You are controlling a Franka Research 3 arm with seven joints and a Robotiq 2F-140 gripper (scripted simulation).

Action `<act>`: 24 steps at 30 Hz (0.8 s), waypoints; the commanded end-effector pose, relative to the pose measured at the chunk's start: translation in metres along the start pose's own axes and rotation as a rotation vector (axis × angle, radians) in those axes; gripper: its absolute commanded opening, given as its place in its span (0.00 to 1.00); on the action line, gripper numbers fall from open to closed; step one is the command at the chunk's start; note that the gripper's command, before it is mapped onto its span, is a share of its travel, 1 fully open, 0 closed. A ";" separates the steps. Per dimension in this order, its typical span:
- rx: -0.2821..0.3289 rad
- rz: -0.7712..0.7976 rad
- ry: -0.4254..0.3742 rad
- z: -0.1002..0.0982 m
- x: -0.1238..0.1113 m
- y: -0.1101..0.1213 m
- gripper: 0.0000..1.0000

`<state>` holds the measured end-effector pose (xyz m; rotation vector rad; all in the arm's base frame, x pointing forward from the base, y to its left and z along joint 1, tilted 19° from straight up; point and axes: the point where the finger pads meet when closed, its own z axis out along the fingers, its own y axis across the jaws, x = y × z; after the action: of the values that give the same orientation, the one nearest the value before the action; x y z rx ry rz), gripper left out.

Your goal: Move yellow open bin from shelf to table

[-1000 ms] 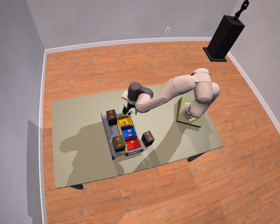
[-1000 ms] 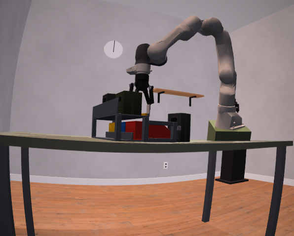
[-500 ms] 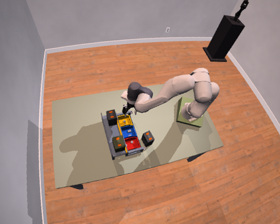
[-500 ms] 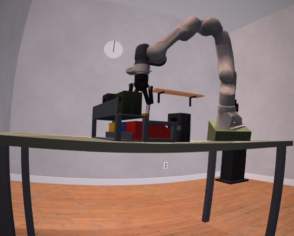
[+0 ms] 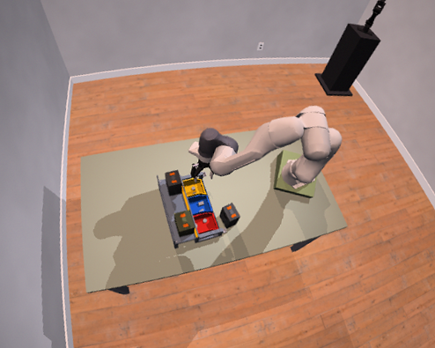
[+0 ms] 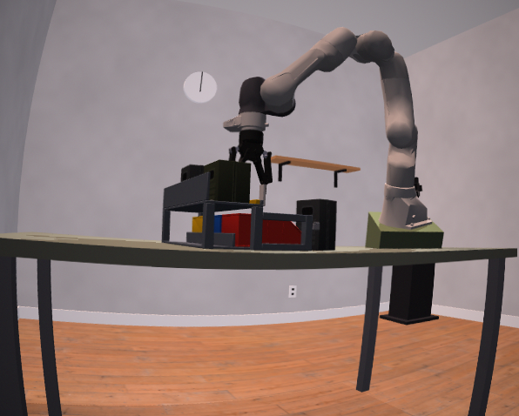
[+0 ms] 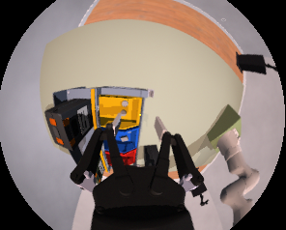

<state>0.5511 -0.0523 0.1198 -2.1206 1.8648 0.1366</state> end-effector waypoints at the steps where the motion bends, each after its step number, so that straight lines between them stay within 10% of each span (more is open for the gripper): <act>1: -0.001 0.001 -0.001 0.000 -0.002 0.001 0.57; 24: -0.001 0.001 -0.001 0.000 -0.008 0.003 0.57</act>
<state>0.5476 -0.0474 0.1209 -2.1205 1.8656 0.1385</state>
